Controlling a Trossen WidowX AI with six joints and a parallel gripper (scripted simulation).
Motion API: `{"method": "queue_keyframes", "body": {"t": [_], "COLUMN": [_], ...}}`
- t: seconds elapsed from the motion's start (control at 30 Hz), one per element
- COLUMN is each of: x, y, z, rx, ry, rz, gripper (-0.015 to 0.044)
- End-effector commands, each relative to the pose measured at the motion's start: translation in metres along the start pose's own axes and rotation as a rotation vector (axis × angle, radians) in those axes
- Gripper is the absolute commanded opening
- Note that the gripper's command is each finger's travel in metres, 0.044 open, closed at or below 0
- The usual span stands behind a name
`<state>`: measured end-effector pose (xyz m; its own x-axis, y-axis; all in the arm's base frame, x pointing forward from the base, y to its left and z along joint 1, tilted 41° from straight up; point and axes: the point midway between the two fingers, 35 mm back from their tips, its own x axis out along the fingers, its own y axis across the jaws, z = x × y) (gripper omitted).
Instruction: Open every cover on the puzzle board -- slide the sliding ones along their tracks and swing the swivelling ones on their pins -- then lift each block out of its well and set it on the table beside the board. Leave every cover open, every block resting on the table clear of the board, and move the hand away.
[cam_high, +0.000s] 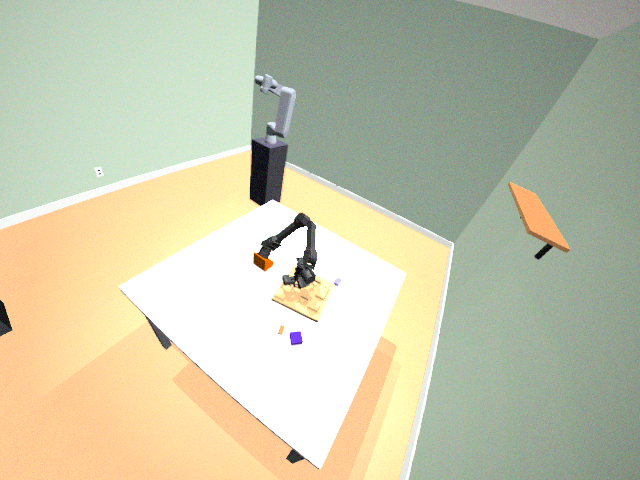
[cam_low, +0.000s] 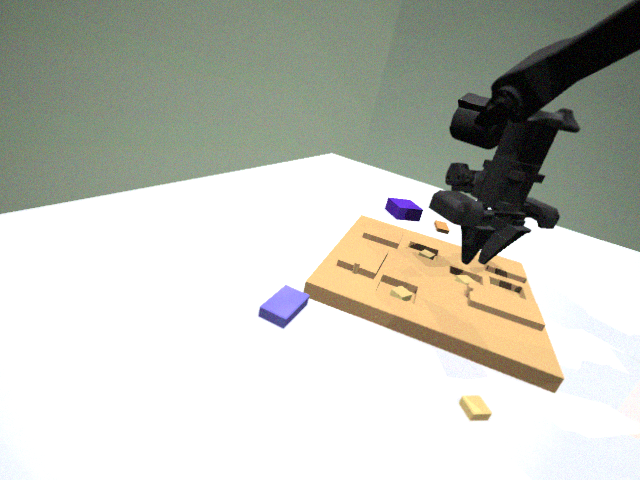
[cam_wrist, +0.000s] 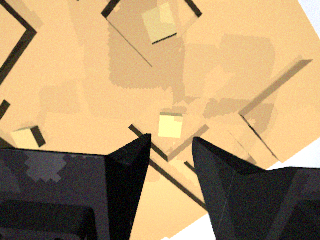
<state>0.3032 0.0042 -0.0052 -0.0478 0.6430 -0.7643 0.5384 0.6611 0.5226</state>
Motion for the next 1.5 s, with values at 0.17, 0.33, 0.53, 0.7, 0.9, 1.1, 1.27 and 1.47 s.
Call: {"method": "queue_keyframes", "body": {"t": [0.17,0.33,0.53,0.7,0.9,1.1,1.27,1.47], "x": [0.002,0.007,0.013,0.018,0.022,0.023,0.027,0.033], "y": [0.0,0.001,0.001,0.001,0.001,0.001,0.001,0.001], "z": [0.0,0.0,0.0,0.0,0.0,0.0,0.0,0.0], "rx": [0.004,0.004,0.004,0.004,0.004,0.004,0.004,0.004], "ry": [-0.001,-0.001,-0.001,-0.001,-0.001,-0.001,-0.001,0.0], "rz": [0.005,0.005,0.005,0.005,0.005,0.005,0.005,0.006], "gripper": [0.0144,0.0144,0.0144,0.0144,0.0144,0.0144,0.0144,0.0144]}}
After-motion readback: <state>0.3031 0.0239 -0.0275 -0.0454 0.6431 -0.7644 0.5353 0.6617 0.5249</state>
